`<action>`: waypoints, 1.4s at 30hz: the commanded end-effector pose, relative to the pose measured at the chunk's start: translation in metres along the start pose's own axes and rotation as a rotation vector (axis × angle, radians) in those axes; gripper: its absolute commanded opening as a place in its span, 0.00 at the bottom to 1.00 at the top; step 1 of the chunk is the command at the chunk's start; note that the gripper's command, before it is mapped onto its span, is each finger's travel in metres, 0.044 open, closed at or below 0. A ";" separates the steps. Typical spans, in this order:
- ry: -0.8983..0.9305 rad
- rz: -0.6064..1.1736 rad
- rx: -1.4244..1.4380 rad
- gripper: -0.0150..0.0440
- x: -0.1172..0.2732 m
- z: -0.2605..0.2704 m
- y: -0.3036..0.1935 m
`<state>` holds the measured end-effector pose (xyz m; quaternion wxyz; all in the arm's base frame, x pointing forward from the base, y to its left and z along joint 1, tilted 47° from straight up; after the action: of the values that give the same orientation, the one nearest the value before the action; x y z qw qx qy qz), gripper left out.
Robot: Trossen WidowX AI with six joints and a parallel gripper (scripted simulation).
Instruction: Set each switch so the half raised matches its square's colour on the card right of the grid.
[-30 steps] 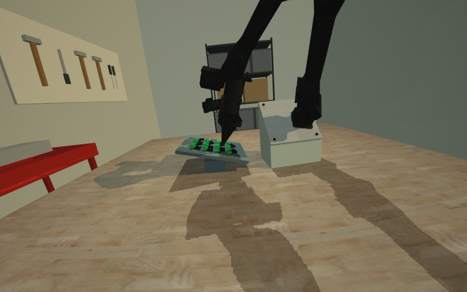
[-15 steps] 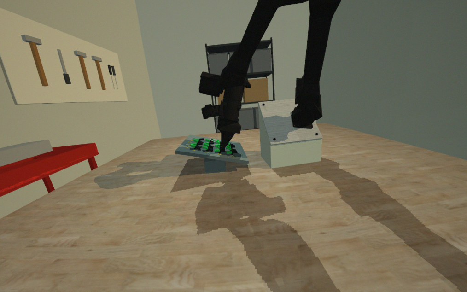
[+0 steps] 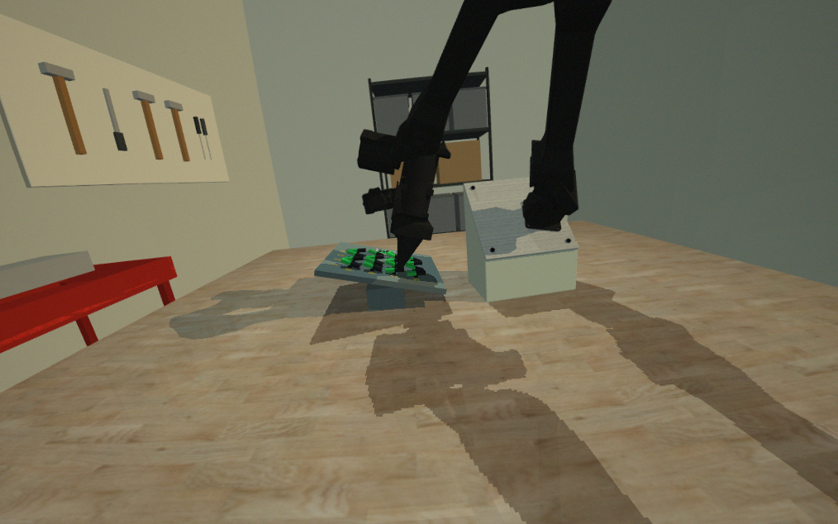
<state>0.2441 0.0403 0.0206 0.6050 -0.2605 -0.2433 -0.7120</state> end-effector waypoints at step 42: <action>0.002 -0.001 -0.003 0.25 -0.006 0.000 0.000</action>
<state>0.2447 0.0444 0.0171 0.6052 -0.2599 -0.2430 -0.7122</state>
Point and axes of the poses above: the point midway between the two fingers, 35 mm back from their tips, its own x axis back along the fingers, its own z axis across the jaws, y = z × x, the point moved 6 cm from there along x, back along the fingers, and after that the axes turned 13 degrees about -x, right-handed, at the moved point
